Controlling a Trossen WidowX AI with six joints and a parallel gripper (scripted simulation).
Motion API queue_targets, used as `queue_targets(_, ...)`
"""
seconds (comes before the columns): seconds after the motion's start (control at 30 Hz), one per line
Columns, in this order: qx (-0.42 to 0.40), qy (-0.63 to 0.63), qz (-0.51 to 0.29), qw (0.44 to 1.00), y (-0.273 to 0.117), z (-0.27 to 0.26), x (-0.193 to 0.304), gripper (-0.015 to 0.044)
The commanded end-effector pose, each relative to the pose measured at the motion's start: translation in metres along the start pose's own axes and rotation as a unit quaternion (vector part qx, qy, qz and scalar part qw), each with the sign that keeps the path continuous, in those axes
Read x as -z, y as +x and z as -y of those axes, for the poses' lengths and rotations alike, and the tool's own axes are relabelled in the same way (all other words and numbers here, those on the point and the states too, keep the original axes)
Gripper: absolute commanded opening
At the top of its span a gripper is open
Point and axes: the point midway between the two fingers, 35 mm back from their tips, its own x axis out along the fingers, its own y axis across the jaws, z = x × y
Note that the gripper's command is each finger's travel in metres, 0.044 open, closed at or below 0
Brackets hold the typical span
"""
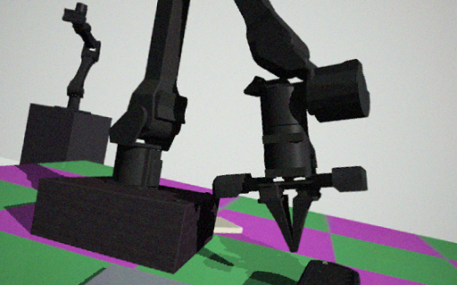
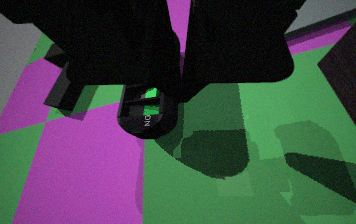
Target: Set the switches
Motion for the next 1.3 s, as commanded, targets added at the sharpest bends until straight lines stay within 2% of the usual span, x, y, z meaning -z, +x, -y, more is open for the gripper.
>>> queue_targets(0.0, 0.01, 0.003, 0.002, 1.0, -0.002, 0.0, -0.002, 0.0)
queue_targets(0.9, 0.007, 0.001, 0.0, 1.0, -0.002, 0.0, -0.002, 0.0)
queue_targets(1.27, -0.07, 0.005, 0.029, 0.997, -0.014, 0.044, 0.05, 0.0289)
